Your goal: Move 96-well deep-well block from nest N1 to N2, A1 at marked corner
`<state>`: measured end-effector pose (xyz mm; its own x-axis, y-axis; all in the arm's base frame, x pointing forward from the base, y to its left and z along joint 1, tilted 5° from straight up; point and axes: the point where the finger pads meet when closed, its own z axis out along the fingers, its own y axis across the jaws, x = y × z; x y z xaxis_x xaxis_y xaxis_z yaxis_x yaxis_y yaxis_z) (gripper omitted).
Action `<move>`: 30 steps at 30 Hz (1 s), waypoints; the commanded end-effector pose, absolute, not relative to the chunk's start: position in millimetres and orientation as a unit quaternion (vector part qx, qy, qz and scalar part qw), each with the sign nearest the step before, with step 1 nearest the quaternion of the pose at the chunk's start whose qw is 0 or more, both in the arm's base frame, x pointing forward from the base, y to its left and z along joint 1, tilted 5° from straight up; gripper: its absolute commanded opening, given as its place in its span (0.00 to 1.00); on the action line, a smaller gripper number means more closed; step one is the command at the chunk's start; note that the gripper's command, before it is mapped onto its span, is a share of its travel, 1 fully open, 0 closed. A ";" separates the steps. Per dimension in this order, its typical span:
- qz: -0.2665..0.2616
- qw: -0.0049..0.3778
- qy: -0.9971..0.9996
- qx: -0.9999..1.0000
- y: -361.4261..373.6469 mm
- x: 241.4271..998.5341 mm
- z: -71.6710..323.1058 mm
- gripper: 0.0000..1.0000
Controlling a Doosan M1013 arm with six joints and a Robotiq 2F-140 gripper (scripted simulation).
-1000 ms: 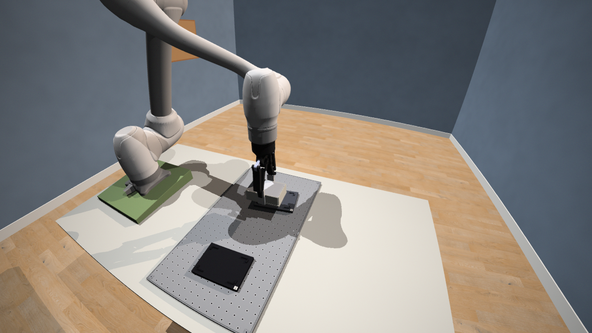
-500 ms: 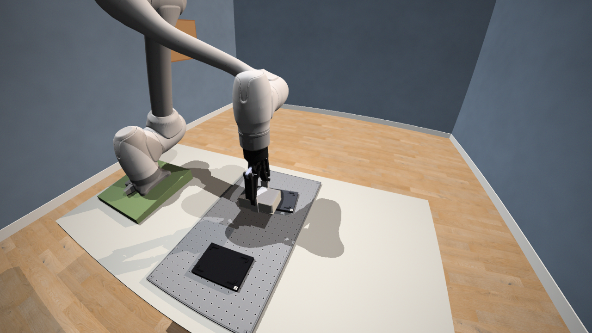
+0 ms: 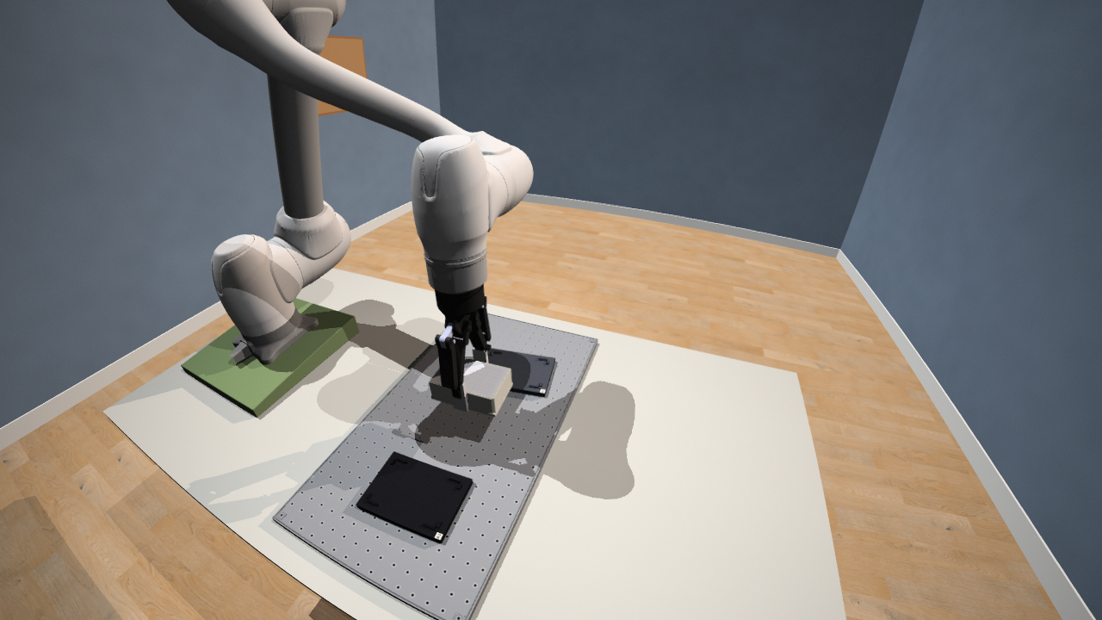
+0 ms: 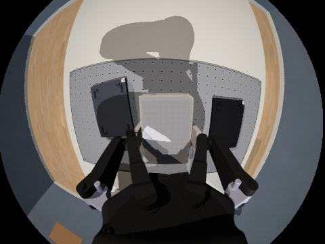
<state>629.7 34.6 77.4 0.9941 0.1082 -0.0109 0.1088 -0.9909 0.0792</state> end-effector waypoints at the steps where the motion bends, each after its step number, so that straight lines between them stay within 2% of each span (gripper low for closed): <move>1: -0.003 0.040 0.054 0.998 23.6 629.4 78.4 0.00; 30: -0.003 0.040 0.054 0.998 -59.4 626.4 85.0 0.00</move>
